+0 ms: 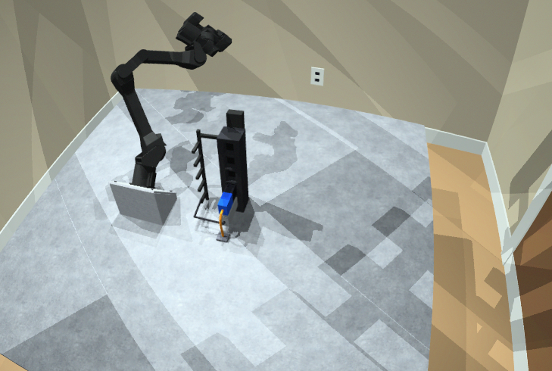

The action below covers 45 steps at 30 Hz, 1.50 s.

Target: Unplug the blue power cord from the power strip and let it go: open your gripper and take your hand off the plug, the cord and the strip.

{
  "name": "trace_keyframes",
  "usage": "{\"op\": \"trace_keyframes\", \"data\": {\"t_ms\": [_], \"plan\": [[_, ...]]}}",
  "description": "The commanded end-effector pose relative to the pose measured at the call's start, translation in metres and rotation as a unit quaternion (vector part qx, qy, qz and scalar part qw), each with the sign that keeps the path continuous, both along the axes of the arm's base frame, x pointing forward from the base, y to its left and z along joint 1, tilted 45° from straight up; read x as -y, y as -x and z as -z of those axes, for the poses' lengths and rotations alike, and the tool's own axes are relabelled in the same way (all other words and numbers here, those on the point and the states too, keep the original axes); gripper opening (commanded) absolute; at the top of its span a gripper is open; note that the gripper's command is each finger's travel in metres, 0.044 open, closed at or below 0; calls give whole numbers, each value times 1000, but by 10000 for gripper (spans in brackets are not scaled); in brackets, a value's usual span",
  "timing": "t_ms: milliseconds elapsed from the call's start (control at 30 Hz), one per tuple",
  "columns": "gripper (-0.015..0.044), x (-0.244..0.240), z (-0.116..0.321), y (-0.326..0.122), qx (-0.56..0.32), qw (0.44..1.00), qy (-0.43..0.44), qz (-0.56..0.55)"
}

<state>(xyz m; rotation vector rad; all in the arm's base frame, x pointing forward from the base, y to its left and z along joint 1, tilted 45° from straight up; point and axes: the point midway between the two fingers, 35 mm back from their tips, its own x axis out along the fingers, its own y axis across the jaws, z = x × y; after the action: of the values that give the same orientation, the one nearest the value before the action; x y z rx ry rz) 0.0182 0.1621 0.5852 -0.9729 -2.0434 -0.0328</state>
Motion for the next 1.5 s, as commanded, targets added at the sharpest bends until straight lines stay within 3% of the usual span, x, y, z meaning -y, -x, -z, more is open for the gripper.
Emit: {"op": "trace_keyframes", "data": {"t_ms": [0,133,267,667,1000,1200,1467], "plan": [[374,-1,0,-1,-3,1000,2,0],[269,-18,6,-30,-65,997,44,-2],[164,-45,24,-91,-197,974,112,-4],[160,-62,98,-240,-526,831,181,-6],[160,-16,205,-359,-803,585,110,-16],[160,26,256,-395,-883,466,43,-18],[160,113,343,-426,-961,252,-108,-39]]}}
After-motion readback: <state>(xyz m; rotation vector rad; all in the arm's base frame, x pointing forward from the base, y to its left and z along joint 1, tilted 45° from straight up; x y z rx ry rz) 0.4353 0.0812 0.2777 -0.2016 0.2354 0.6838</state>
